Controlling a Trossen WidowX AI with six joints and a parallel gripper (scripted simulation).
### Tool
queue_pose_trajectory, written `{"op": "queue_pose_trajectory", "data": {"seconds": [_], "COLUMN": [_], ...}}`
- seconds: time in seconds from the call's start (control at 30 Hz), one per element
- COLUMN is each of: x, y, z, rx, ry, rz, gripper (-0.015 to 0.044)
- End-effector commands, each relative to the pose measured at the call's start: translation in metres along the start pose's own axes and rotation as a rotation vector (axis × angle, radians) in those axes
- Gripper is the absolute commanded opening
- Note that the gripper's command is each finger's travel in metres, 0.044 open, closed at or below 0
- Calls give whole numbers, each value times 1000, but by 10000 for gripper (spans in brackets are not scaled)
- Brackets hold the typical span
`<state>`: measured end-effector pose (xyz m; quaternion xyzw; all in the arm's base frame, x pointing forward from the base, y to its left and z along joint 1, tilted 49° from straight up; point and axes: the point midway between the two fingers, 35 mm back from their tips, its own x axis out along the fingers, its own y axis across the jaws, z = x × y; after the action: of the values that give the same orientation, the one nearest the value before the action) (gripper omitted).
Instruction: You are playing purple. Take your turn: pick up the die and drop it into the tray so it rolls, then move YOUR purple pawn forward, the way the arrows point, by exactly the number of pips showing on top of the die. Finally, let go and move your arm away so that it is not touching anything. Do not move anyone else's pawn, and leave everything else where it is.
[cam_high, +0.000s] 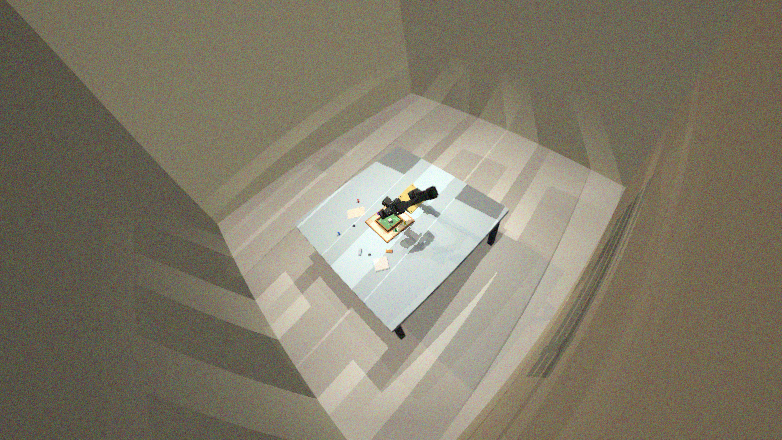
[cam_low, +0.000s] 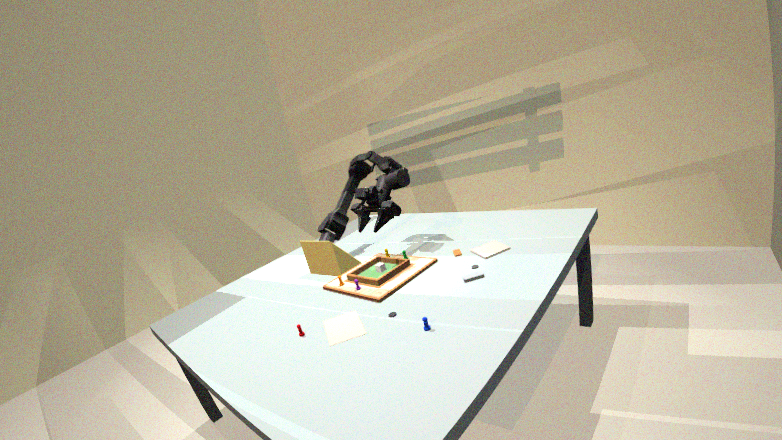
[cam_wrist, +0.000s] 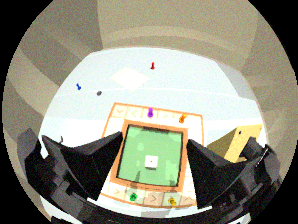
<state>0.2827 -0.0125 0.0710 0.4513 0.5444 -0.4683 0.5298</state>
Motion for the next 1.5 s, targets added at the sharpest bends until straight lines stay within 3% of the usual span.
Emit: {"op": "queue_pose_trajectory", "data": {"seconds": [0.0, 0.07, 0.2, 0.3, 0.37, 0.47, 0.53, 0.63, 0.83, 1.13, 1.47], "x": [-6, 1, 32, 42, 44, 44, 46, 51, 74, 112, 140], "y": [-1, -2, -6, -2, 0, 0, -6, -4, 4, 11, 13], "z": [5, 3, -11, -15, -15, -15, -14, -11, 3, 24, 36], "rx": [-8, -21, -46, -9, 7, 7, -3, -131, -647, -1411, -1868], "ry": [-4, 64, 477, 778, 845, 845, 750, 756, 755, 661, 535], "rz": [-1, -25, -76, -14, 13, 13, -40, 12, 233, 587, 817], "gripper": [440, 440, 440, 440, 440, 440, 440, 361, 204, 200, 200]}}
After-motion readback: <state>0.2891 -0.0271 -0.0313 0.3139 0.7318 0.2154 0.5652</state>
